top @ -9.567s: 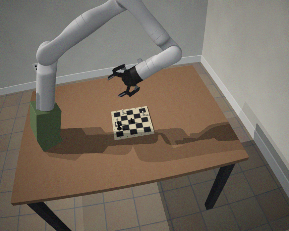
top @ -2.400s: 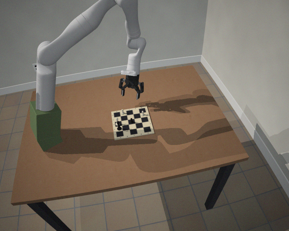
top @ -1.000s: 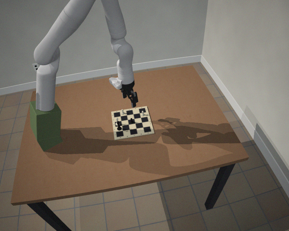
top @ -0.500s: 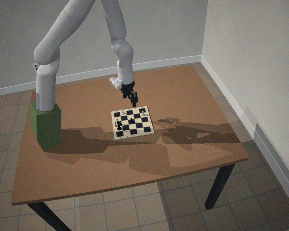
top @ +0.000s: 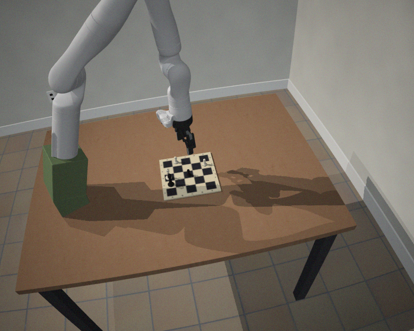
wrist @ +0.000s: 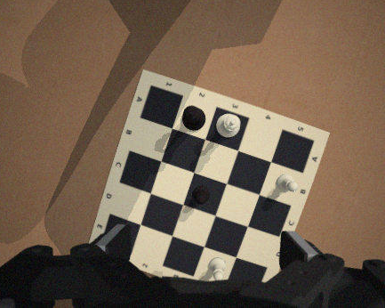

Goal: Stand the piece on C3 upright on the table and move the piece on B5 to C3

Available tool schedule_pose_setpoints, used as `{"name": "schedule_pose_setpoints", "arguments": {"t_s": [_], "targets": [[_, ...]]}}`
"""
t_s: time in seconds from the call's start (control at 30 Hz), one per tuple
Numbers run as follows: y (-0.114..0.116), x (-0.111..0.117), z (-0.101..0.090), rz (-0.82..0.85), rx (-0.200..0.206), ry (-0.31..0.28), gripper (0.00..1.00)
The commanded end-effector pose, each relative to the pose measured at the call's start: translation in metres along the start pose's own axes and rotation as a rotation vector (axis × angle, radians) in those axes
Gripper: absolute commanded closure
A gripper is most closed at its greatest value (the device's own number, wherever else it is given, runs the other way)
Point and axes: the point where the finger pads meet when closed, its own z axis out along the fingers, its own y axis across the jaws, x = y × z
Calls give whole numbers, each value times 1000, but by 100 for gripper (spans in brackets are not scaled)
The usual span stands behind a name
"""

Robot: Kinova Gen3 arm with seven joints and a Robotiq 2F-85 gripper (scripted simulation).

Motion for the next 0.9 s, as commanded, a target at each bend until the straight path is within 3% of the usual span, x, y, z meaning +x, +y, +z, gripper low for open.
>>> {"name": "schedule_pose_setpoints", "arguments": {"t_s": [0.0,0.3,0.67,0.73,0.87], "targets": [[1,0,1,44,-3,1,0],[5,1,5,293,-16,8,0],[11,1,14,908,-35,26,0],[11,1,14,908,-35,26,0],[12,1,17,1177,-37,34,0]]}}
